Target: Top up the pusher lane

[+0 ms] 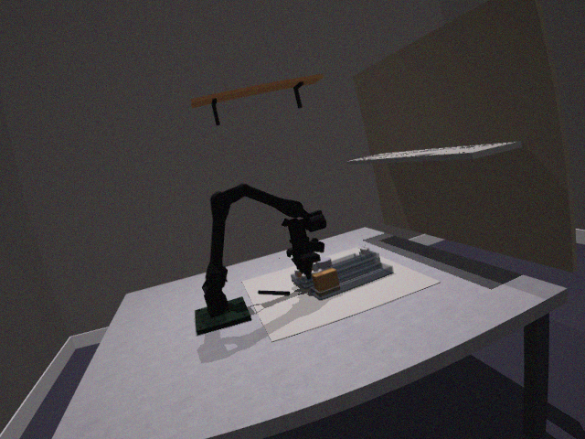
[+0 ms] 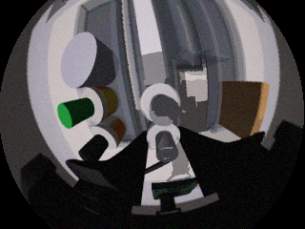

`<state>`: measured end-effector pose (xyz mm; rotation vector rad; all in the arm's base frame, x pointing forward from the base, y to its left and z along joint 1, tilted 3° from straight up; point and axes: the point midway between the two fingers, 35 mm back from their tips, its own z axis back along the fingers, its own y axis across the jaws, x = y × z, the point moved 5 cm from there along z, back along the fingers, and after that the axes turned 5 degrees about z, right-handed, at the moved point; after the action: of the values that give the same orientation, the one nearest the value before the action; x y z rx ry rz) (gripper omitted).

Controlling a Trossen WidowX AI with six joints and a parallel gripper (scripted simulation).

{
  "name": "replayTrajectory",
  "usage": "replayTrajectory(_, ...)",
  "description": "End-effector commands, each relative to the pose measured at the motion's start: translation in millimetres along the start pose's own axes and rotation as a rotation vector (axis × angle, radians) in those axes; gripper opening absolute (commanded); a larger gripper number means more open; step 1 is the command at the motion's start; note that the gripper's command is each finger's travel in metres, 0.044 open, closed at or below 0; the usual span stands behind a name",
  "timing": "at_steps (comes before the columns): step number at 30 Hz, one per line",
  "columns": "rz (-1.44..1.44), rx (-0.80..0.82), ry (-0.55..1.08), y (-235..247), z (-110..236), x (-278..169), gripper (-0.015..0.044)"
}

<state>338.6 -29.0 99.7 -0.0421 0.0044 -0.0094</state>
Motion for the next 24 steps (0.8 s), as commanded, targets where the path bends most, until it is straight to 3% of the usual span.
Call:
replayTrajectory(1, 0.003, -0.001, -0.016, -0.2, 0.0, 2.1, 0.0000)
replayTrajectory(24, 0.003, -0.001, -0.015, 0.1, -0.1, -1.7, 0.0000)
